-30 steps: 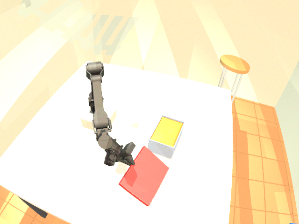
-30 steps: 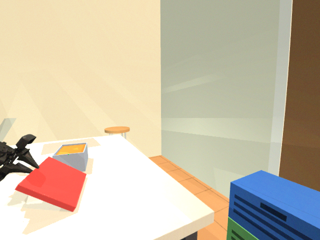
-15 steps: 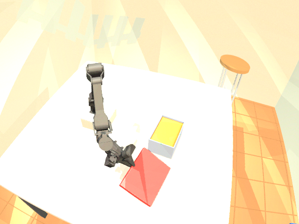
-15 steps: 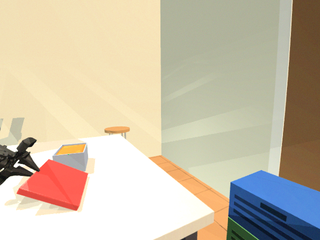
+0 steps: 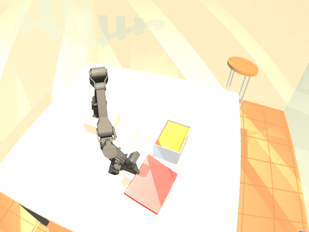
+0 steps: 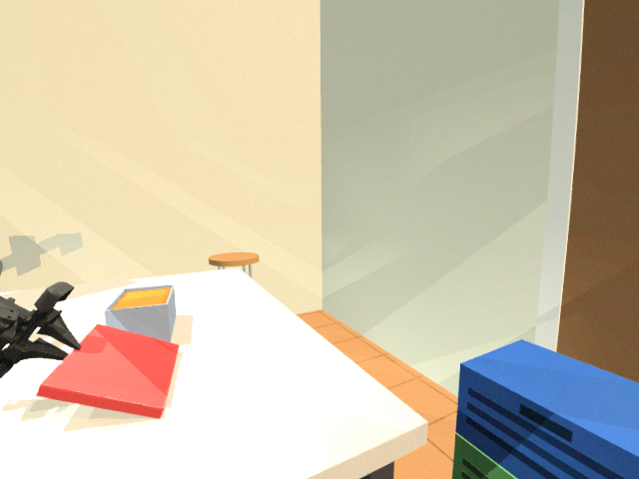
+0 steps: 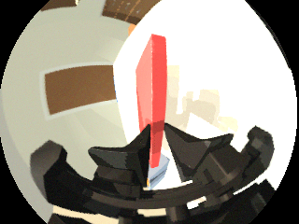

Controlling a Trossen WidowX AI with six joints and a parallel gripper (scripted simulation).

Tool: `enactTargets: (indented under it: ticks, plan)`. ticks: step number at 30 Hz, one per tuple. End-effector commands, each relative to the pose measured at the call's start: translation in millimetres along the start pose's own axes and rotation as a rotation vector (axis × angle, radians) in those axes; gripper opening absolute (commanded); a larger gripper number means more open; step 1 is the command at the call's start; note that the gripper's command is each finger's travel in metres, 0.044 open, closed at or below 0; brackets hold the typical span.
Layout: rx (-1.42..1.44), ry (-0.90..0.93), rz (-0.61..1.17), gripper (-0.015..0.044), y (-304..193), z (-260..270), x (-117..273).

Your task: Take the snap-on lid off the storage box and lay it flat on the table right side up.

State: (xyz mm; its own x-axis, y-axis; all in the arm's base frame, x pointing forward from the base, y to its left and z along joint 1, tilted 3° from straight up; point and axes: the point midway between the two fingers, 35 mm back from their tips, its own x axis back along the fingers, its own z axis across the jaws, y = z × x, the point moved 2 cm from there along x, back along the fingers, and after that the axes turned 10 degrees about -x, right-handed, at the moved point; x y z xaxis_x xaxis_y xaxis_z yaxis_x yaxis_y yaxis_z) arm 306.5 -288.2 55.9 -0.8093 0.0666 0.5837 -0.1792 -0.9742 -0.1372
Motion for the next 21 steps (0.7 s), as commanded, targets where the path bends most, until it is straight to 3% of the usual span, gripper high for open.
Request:
enactTargets:
  ticks: [1,15,21]
  plan:
    - [-0.006,-0.015,0.000,0.0000,-0.9,-7.8,-4.6]
    - [-0.006,-0.015,0.000,0.0000,0.5,-16.5,-11.6]
    - [-0.006,-0.015,0.000,0.0157,0.7,-9.2,-7.9]
